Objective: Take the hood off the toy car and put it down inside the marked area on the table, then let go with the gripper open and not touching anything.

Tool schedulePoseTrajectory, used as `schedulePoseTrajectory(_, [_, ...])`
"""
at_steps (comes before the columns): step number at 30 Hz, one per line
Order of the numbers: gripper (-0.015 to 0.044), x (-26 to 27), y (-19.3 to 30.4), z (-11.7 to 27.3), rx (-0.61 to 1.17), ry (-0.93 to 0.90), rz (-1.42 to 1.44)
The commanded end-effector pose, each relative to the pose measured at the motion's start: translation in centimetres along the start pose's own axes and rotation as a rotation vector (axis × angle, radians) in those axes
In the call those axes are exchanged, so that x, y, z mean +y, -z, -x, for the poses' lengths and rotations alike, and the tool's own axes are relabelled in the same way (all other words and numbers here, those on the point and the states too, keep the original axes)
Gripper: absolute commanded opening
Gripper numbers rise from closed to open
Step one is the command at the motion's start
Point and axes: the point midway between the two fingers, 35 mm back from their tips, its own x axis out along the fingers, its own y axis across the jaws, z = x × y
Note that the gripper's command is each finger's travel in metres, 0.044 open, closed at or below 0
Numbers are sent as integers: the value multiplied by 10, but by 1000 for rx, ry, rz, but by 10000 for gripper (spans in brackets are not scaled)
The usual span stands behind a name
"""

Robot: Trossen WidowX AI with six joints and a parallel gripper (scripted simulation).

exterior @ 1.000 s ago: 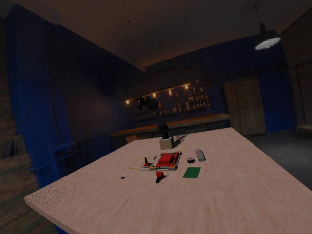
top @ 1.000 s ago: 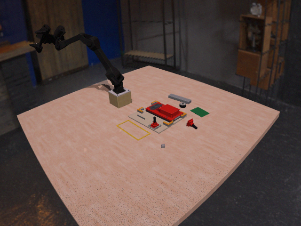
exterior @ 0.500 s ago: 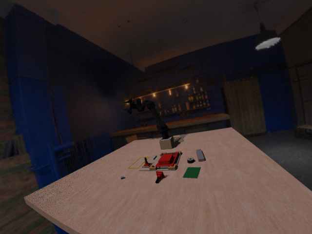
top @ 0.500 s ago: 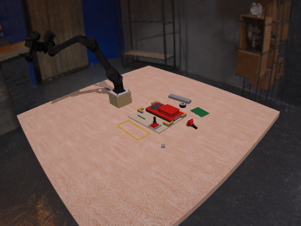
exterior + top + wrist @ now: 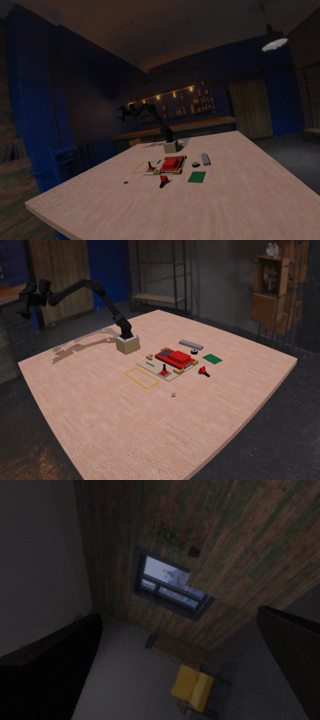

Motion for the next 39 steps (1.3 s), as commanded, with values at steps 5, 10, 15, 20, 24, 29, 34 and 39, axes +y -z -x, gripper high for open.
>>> schedulePoseTrajectory(5, [440, -2, 77, -55, 108, 32, -53])
schedulePoseTrajectory(10, [440, -3, 125, -80, 178, 59, -72])
schedulePoseTrajectory(15, [440, -3, 176, -99, 254, 89, -81])
schedulePoseTrajectory(20, [440, -1, 230, -114, 334, 121, -78])
schedulePoseTrajectory(24, [440, 1, 274, -121, 402, 146, -68])
schedulePoseTrajectory(29, [440, 5, 330, -124, 492, 182, -57])
schedulePoseTrajectory(34, [440, 10, 387, -121, 588, 218, -36])
schedulePoseTrajectory(39, [440, 18, 423, -111, 628, 274, -64])
